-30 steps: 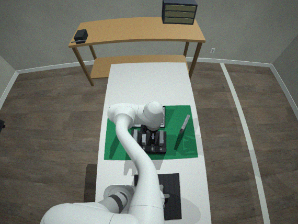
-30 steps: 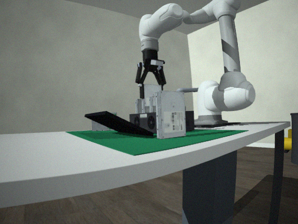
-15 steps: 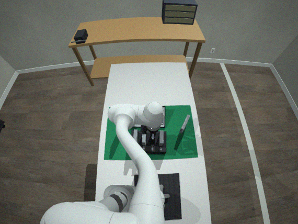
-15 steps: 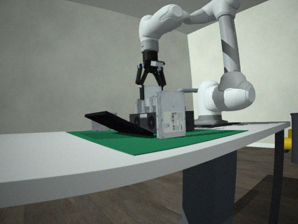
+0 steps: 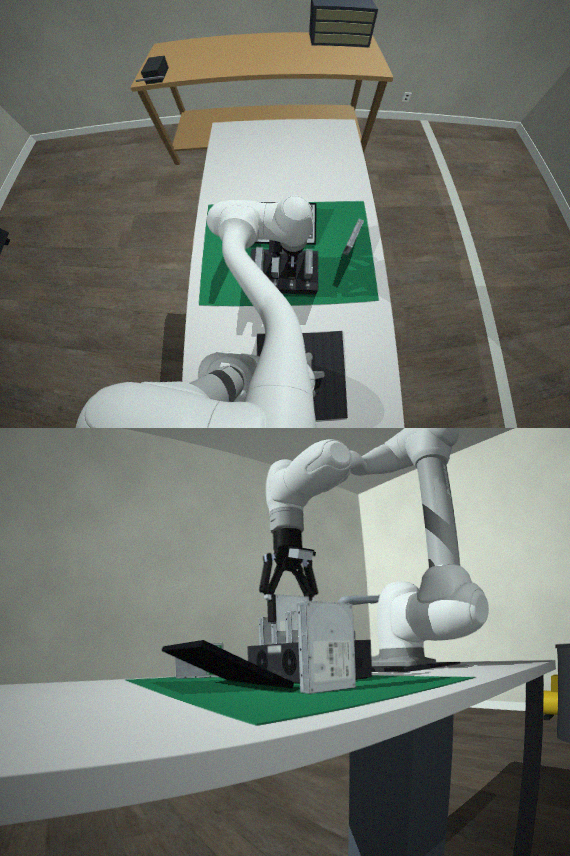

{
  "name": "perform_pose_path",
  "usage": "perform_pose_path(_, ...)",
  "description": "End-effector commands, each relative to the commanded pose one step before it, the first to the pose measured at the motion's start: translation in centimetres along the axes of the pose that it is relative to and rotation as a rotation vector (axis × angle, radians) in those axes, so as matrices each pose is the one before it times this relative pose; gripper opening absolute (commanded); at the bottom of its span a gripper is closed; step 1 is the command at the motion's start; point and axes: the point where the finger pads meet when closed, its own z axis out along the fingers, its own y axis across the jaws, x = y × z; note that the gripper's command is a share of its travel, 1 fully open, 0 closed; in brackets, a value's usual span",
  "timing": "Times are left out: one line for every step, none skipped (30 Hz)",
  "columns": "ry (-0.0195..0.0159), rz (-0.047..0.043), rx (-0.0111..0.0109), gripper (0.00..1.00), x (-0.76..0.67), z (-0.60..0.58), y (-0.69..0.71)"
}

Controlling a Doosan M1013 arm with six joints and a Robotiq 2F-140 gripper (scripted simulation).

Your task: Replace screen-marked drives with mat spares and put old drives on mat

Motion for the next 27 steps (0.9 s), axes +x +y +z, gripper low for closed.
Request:
perform_pose_path(0.00034, 0.0001, -0.00087, 0.1, 0.007, 0.233, 0.036)
perform_pose_path(0.0, 0.0, 0.0, 0.1, 0.0, 0.094, 0.0)
perform_pose_path(0.0, 0.0, 0.0, 0.1, 0.0, 0.095, 0.0)
perform_pose_path(0.0, 0.0, 0.0, 0.1, 0.0, 0.097, 0.0)
perform_pose_path(0.0, 0.0, 0.0, 0.1, 0.0, 0.098, 0.0)
perform_pose_path(0.0, 0.0, 0.0, 0.1, 0.0, 0.098, 0.0)
perform_pose_path(0.0, 0.0, 0.0, 0.1, 0.0, 0.099, 0.0)
perform_pose_path(0.0, 0.0, 0.0, 0.1, 0.0, 0.1, 0.0)
perform_pose_path(0.0, 0.0, 0.0, 0.1, 0.0, 0.101, 0.0)
perform_pose_path(0.0, 0.0, 0.0, 0.1, 0.0, 0.101, 0.0)
perform_pose_path(0.0, 0.0, 0.0, 0.1, 0.0, 0.0, 0.0)
perform_pose_path(0.0, 0.0, 0.0, 0.1, 0.0, 0.0, 0.0)
perform_pose_path(0.0, 0.0, 0.0, 0.1, 0.0, 0.101, 0.0)
perform_pose_path(0.0, 0.0, 0.0, 0.1, 0.0, 0.102, 0.0)
perform_pose_path(0.0, 0.0, 0.0, 0.1, 0.0, 0.102, 0.0)
perform_pose_path(0.0, 0.0, 0.0, 0.1, 0.0, 0.102, 0.0)
perform_pose_path(0.0, 0.0, 0.0, 0.1, 0.0, 0.102, 0.0)
perform_pose_path(0.0, 0.0, 0.0, 0.1, 0.0, 0.102, 0.0)
perform_pose_path(0.0, 0.0, 0.0, 0.1, 0.0, 0.101, 0.0)
perform_pose_path(0.0, 0.0, 0.0, 0.1, 0.0, 0.101, 0.0)
perform_pose_path(0.0, 0.0, 0.0, 0.1, 0.0, 0.1, 0.0)
perform_pose_path(0.0, 0.0, 0.0, 0.1, 0.0, 0.1, 0.0)
perform_pose_path(0.0, 0.0, 0.0, 0.1, 0.0, 0.099, 0.0)
perform_pose_path(0.0, 0.0, 0.0, 0.1, 0.0, 0.098, 0.0)
perform_pose_path(0.0, 0.0, 0.0, 0.1, 0.0, 0.097, 0.0)
perform_pose_path(0.0, 0.0, 0.0, 0.1, 0.0, 0.096, 0.0)
perform_pose_path(0.0, 0.0, 0.0, 0.1, 0.0, 0.095, 0.0)
